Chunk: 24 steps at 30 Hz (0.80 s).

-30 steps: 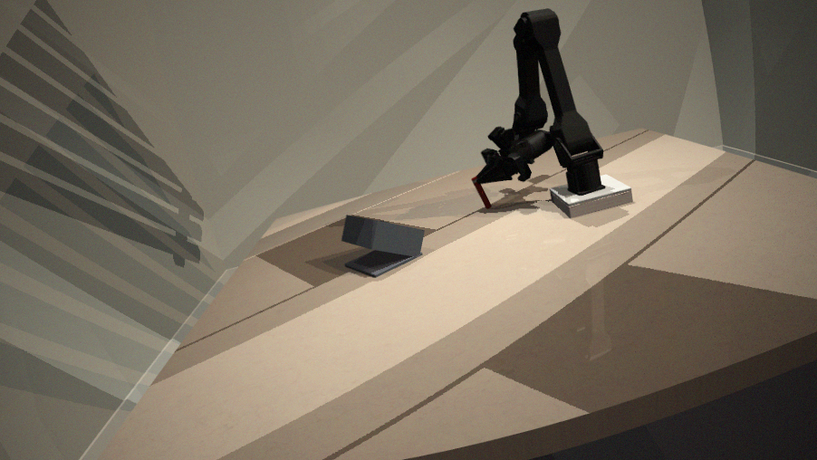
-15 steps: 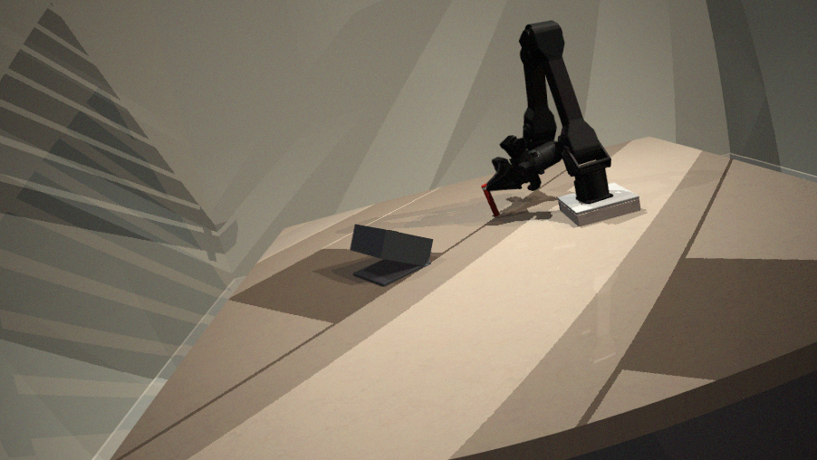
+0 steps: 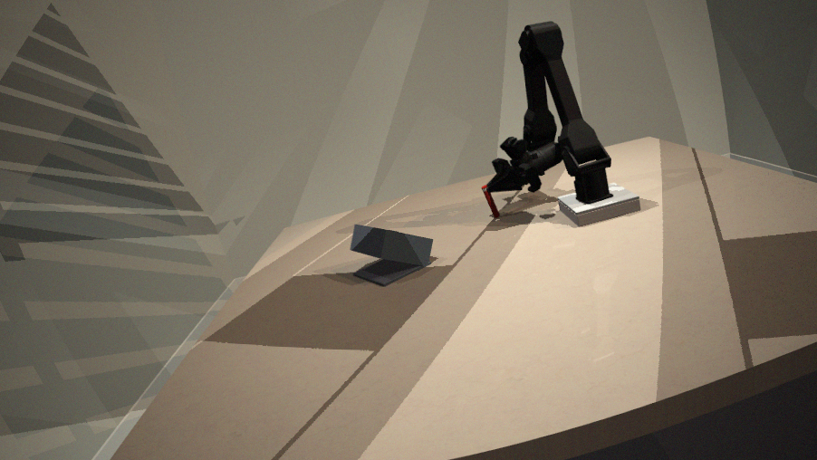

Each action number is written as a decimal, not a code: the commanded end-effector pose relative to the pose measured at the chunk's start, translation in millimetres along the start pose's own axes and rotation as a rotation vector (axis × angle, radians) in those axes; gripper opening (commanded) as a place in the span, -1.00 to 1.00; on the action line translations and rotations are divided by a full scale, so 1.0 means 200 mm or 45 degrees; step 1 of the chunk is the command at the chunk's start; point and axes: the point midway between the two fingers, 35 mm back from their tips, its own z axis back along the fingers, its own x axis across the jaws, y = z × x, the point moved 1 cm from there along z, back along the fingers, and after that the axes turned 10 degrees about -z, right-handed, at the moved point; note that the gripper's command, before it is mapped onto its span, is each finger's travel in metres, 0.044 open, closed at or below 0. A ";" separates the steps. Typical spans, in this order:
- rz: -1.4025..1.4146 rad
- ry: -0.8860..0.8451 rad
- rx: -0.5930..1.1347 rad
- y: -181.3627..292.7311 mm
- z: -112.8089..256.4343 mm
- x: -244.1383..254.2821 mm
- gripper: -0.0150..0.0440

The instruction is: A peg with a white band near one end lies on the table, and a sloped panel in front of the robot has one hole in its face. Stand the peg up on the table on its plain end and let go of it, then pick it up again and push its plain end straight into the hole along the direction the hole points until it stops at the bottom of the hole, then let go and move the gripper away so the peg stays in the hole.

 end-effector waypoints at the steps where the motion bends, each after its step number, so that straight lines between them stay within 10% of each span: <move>1: 0.000 0.000 0.000 0.01 0.00 0.00 -0.32; 24: -0.003 -0.002 -0.007 0.02 0.02 0.01 -0.32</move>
